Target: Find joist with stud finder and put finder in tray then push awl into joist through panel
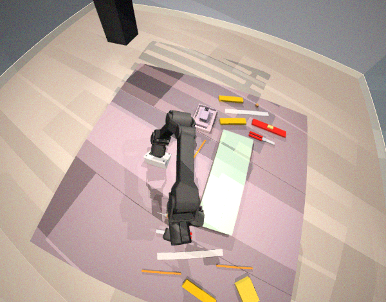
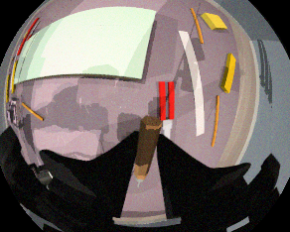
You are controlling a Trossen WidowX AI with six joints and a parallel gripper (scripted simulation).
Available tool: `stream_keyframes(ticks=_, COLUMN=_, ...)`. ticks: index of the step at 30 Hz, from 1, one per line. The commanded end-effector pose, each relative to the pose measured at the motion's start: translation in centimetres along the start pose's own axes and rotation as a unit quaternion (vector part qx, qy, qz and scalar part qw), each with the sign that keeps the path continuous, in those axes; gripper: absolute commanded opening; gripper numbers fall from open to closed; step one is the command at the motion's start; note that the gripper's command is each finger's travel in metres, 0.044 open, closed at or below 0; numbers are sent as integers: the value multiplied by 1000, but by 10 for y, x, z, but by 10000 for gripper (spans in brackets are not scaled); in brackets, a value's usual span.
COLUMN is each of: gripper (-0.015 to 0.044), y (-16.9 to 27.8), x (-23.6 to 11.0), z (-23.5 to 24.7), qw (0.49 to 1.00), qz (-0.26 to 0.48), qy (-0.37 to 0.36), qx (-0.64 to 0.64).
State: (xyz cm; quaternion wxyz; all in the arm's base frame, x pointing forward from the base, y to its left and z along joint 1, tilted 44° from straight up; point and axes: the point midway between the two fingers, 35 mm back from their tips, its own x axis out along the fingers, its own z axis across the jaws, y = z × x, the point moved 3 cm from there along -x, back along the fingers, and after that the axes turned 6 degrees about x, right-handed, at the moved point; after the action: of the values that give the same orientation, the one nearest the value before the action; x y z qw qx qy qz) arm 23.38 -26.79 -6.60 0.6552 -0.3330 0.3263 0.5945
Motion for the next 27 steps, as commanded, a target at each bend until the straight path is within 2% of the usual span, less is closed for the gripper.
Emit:
stream_keyframes(ticks=1, gripper=0, y=3, x=-10, z=-4, qw=999, qz=-37, qy=24, qx=25)
stream_keyframes(ticks=14, gripper=0, y=24, x=-27, z=-19, qw=976, qz=-159, qy=85, qx=121)
stream_keyframes(ticks=27, gripper=0, y=49, x=-48, z=-25, qw=929, qz=-281, qy=130, qx=203)
